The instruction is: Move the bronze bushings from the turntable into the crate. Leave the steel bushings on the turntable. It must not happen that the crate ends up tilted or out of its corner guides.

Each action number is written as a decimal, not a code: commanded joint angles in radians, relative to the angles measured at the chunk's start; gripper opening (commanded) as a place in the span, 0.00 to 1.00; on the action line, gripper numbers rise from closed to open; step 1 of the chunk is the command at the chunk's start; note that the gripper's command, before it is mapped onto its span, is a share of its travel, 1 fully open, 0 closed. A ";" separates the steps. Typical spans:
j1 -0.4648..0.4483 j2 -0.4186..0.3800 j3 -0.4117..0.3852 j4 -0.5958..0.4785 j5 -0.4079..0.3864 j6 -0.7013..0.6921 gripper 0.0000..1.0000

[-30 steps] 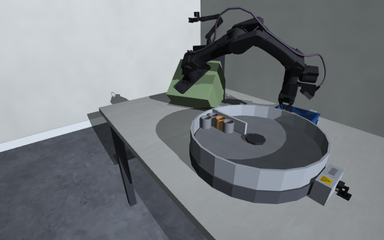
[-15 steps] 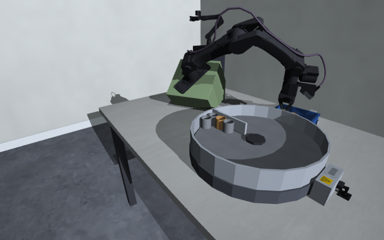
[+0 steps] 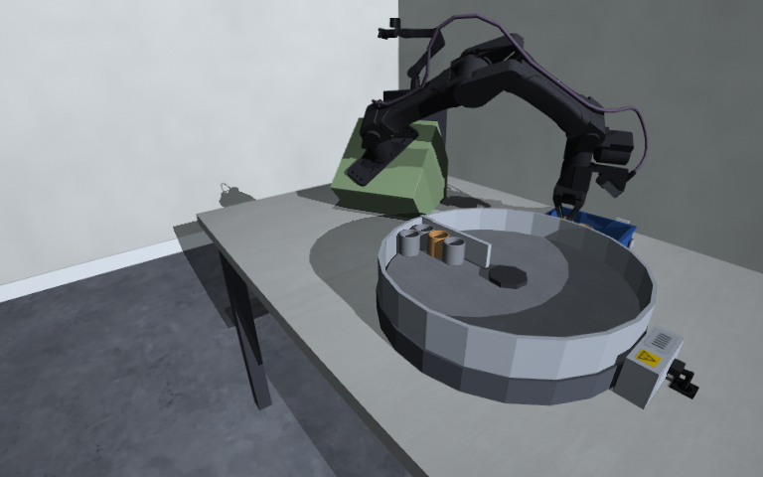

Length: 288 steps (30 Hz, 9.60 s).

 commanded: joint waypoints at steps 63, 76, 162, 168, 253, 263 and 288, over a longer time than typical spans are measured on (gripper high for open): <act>0.041 -0.041 -0.012 0.026 0.001 0.002 0.00; 0.041 -0.045 0.012 0.020 0.001 0.001 0.00; 0.106 -0.088 0.069 -0.153 -0.016 0.089 0.14; 0.136 -0.057 0.124 -0.239 -0.015 0.127 0.14; 0.175 -0.065 0.216 -0.367 -0.022 0.182 0.14; 0.178 -0.064 0.221 -0.375 -0.024 0.185 0.14; 0.178 -0.064 0.221 -0.375 -0.024 0.185 0.14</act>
